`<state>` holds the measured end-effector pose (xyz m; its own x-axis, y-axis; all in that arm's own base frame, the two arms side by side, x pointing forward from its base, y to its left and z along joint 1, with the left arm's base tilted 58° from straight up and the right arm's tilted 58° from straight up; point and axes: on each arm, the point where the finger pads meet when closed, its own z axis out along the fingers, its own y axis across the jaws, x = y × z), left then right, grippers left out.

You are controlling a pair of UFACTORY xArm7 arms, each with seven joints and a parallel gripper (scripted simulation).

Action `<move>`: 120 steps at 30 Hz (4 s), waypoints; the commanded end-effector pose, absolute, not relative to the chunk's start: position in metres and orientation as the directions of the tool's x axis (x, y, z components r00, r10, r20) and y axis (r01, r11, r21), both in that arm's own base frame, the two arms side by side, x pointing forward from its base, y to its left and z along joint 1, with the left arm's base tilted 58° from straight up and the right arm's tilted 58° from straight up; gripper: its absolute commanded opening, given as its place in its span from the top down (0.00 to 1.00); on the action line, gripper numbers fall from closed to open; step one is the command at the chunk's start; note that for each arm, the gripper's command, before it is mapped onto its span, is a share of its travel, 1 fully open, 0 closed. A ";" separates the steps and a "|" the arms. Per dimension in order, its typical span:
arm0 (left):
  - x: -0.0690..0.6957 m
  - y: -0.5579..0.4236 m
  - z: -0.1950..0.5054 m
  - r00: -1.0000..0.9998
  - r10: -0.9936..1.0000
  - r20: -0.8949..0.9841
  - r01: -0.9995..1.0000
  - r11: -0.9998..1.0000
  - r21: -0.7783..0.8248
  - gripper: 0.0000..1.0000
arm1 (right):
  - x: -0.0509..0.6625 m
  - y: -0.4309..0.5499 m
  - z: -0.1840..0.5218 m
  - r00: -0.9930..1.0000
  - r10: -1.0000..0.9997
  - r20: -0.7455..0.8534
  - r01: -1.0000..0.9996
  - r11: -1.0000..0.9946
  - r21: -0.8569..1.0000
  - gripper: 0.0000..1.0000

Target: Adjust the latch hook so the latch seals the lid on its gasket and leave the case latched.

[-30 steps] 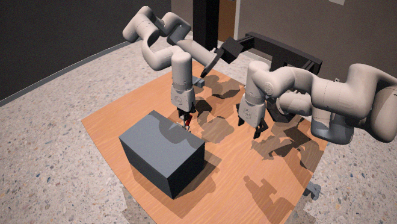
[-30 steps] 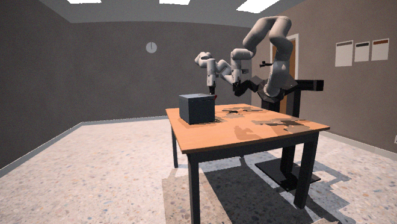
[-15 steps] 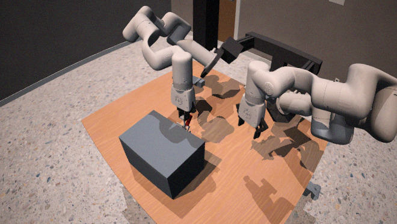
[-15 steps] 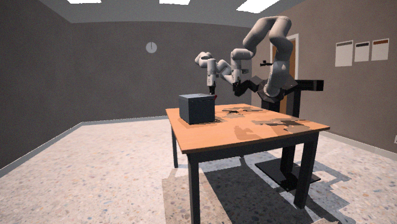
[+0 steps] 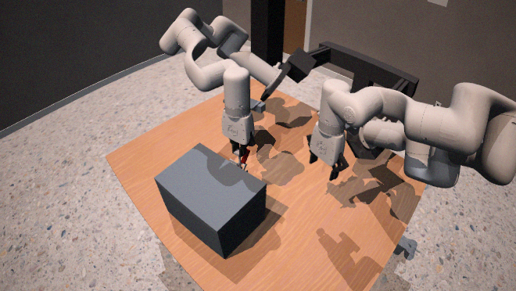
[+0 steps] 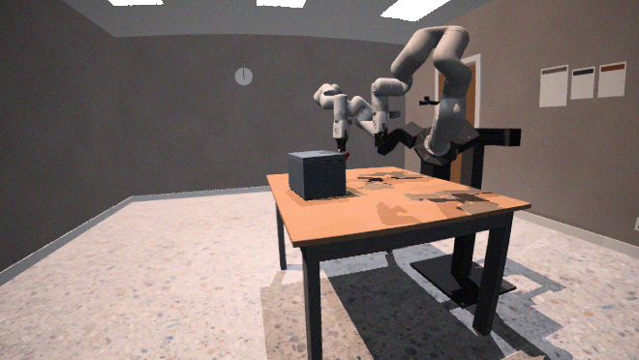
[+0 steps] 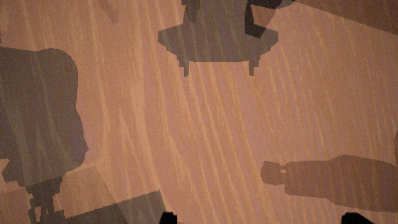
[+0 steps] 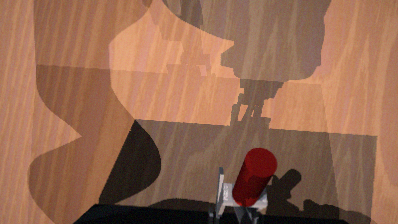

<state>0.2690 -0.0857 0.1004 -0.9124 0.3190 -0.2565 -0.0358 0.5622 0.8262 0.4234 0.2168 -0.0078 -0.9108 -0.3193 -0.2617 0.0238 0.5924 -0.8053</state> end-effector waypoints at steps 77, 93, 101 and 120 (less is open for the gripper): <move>0.269 -0.087 0.101 -0.911 0.321 -0.258 -0.035 0.564 0.825 0.00 | 0.423 0.219 -0.007 -0.009 -0.590 0.808 -0.910 -0.330 -0.251 0.76; 0.269 -0.087 0.101 -0.911 0.321 -0.258 -0.035 0.564 0.825 0.00 | 0.423 0.219 -0.007 0.468 -0.330 0.820 -0.781 -0.589 0.208 0.76; 0.269 -0.087 0.101 -0.911 0.321 -0.258 -0.035 0.564 0.825 0.00 | 0.423 0.219 -0.007 0.697 -0.120 0.707 -0.585 -0.665 0.464 0.76; 0.269 -0.087 0.101 -0.911 0.321 -0.258 -0.035 0.564 0.825 0.00 | 0.423 0.219 -0.007 0.910 0.353 0.218 0.028 -0.576 0.817 0.76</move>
